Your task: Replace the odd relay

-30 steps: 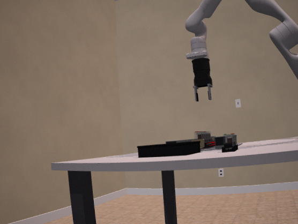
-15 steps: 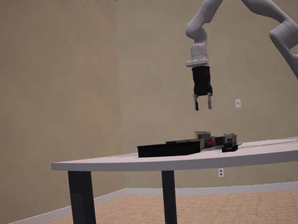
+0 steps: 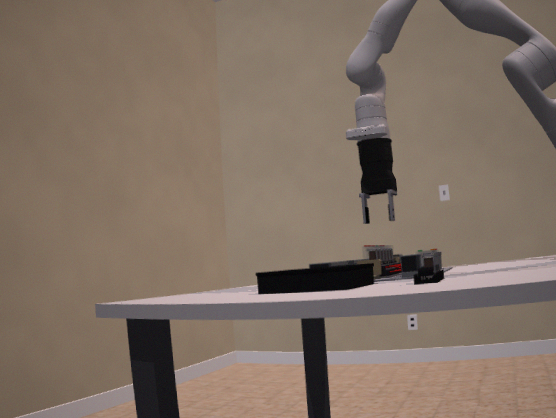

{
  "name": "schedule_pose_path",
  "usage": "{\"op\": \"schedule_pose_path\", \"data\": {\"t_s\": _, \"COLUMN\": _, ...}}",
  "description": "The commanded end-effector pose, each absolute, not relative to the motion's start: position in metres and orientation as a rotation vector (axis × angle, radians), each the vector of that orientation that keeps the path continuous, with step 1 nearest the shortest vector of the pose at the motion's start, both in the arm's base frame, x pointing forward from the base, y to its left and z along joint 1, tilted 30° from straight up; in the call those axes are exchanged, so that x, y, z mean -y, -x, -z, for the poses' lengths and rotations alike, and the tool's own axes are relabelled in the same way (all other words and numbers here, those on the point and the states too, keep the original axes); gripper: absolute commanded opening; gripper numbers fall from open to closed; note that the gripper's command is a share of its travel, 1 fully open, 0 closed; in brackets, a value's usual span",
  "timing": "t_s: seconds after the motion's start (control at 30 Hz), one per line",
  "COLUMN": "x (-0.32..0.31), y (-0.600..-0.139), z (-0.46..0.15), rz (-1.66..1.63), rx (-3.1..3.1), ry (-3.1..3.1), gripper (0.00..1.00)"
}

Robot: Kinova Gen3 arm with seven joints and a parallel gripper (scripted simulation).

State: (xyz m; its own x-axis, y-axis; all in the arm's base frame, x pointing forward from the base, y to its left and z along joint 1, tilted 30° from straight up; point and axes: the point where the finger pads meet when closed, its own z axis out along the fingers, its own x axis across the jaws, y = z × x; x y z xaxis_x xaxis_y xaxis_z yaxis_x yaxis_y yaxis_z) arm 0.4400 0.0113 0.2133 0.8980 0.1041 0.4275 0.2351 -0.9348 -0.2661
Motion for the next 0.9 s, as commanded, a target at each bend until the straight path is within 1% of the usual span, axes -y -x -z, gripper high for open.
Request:
{"op": "schedule_pose_path", "data": {"t_s": 0.0, "x": -0.013, "y": -0.441, "z": -0.212, "rz": 0.596, "rx": 0.253, "ry": 2.751, "gripper": 1.00}}
{"op": "schedule_pose_path", "data": {"t_s": 0.43, "x": -0.040, "y": -0.444, "z": -0.199, "rz": 0.587, "rx": 0.277, "ry": 2.745, "gripper": 1.00}}
{"op": "schedule_pose_path", "data": {"t_s": 0.87, "x": -0.035, "y": -0.442, "z": -0.203, "rz": 0.589, "rx": 0.273, "ry": 2.746, "gripper": 1.00}}
